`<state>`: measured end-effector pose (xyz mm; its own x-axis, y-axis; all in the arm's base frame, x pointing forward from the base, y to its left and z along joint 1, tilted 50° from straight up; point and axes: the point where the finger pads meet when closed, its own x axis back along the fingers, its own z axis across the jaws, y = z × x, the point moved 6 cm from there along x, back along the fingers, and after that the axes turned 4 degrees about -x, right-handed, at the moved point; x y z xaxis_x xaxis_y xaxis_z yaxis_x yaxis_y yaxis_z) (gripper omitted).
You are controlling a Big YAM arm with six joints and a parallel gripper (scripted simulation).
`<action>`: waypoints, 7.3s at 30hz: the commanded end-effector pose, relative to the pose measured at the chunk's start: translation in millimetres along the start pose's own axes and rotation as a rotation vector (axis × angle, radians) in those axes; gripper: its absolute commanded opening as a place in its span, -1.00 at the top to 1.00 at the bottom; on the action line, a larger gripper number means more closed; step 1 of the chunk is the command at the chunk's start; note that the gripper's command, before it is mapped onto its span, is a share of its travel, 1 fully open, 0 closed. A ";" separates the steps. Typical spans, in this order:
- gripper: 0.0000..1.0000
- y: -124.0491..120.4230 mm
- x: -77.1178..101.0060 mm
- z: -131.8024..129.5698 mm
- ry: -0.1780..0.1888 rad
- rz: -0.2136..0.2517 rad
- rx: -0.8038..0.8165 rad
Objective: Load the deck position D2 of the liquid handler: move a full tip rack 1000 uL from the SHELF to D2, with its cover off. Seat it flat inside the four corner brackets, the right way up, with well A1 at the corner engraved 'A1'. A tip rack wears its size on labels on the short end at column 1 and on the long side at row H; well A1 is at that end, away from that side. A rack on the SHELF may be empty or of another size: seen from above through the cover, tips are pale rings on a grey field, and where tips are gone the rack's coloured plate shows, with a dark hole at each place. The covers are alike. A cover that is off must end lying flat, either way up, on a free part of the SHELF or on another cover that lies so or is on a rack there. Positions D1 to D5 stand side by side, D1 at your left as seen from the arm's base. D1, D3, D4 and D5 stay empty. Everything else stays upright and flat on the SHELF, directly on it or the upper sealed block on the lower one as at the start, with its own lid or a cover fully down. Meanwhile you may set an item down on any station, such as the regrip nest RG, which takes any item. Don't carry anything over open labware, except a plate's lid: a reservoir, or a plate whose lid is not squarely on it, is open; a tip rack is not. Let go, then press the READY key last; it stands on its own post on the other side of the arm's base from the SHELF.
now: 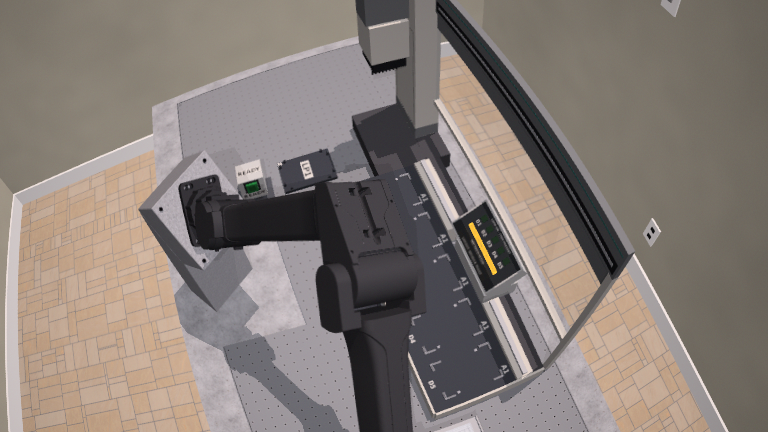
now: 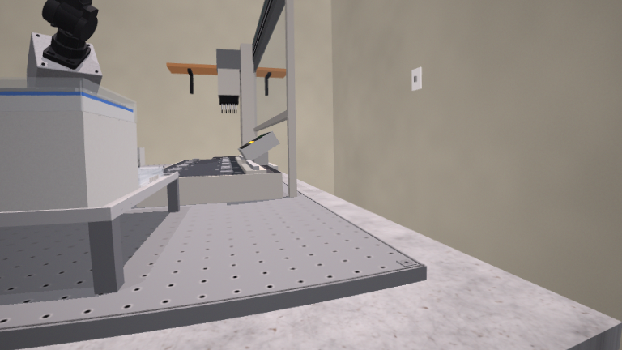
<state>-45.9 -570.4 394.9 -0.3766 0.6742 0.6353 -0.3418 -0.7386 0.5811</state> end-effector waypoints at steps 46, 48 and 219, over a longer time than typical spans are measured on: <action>-1.00 18.1 12.6 -101.0 0.000 -0.031 0.022; -1.00 18.1 12.6 -101.0 0.000 -0.031 0.022; -1.00 -145.1 0.5 105.1 0.015 -0.001 0.026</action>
<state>87.8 -464.7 364.9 -0.3784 0.6767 0.6316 -0.3438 -0.7363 0.5829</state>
